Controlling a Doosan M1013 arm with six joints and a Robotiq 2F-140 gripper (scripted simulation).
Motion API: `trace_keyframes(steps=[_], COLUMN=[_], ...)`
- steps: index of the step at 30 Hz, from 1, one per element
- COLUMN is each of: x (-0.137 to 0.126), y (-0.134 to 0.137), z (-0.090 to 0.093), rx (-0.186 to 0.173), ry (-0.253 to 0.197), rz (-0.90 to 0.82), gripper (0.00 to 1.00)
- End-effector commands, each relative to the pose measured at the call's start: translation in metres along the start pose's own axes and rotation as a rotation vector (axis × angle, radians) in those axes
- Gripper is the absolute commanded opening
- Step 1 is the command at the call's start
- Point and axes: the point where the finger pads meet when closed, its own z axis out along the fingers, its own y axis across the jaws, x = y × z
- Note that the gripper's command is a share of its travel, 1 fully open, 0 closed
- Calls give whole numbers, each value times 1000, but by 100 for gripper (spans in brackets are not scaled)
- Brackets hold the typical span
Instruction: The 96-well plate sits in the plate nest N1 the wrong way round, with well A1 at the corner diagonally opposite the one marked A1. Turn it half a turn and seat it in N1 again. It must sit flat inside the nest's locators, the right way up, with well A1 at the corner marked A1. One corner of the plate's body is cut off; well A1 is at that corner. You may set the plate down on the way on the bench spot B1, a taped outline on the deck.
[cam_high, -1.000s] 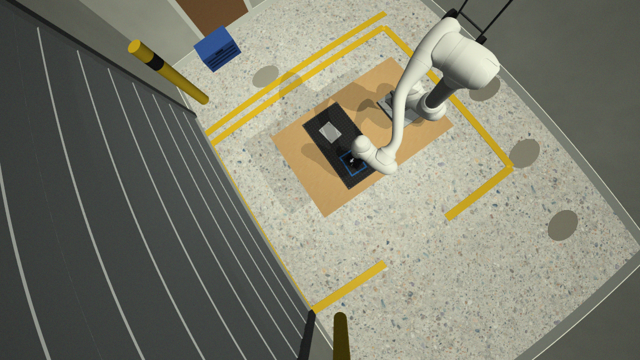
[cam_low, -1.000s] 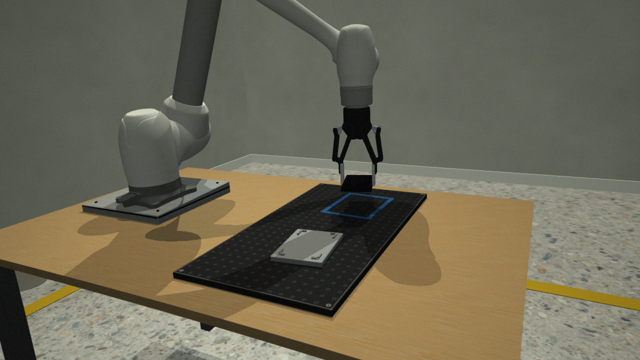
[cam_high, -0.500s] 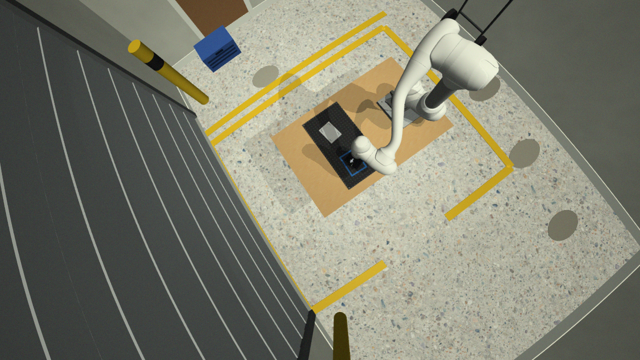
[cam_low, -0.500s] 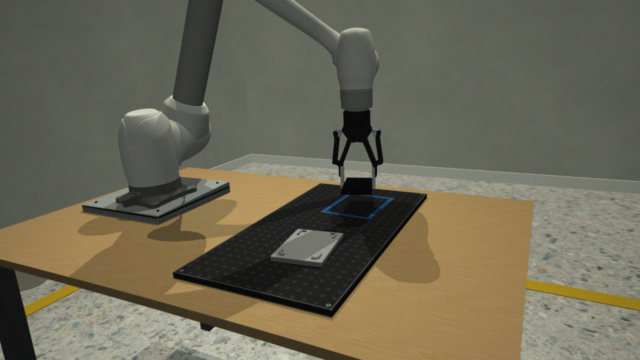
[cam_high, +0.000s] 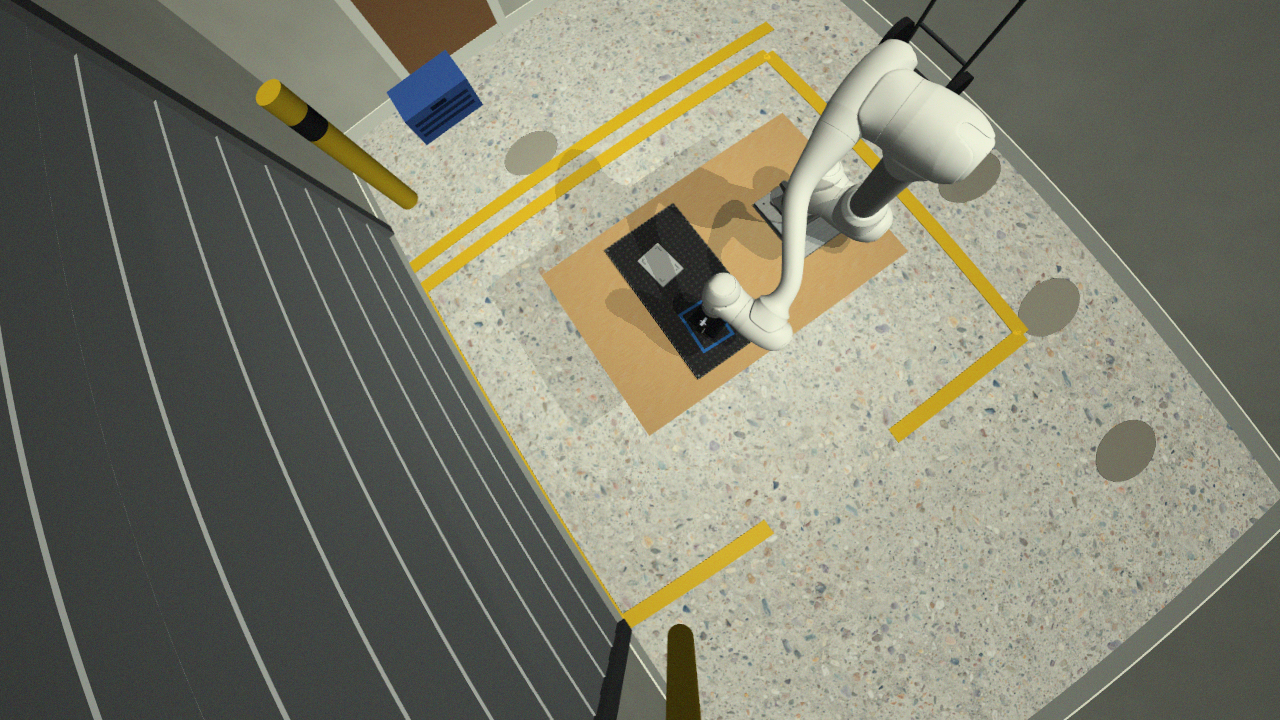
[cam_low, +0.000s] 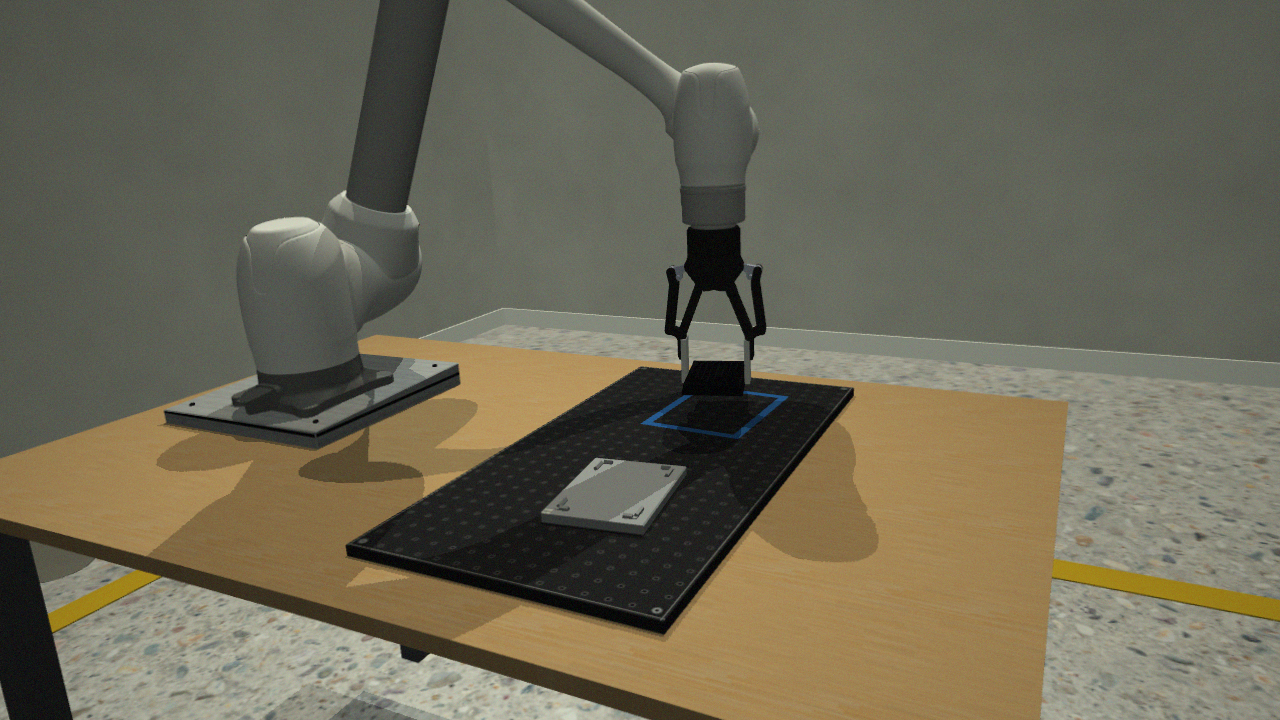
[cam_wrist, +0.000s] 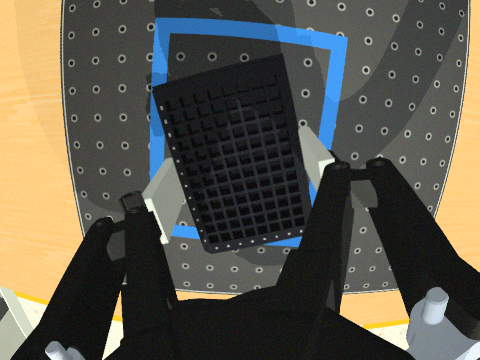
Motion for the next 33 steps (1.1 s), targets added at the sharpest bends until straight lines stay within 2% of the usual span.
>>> trace_keyframes(steps=[1,33], x=[0,0], y=[0,0], z=[1,20], rx=[0,0], ry=[0,0], rz=[0,0], gripper=[0,0])
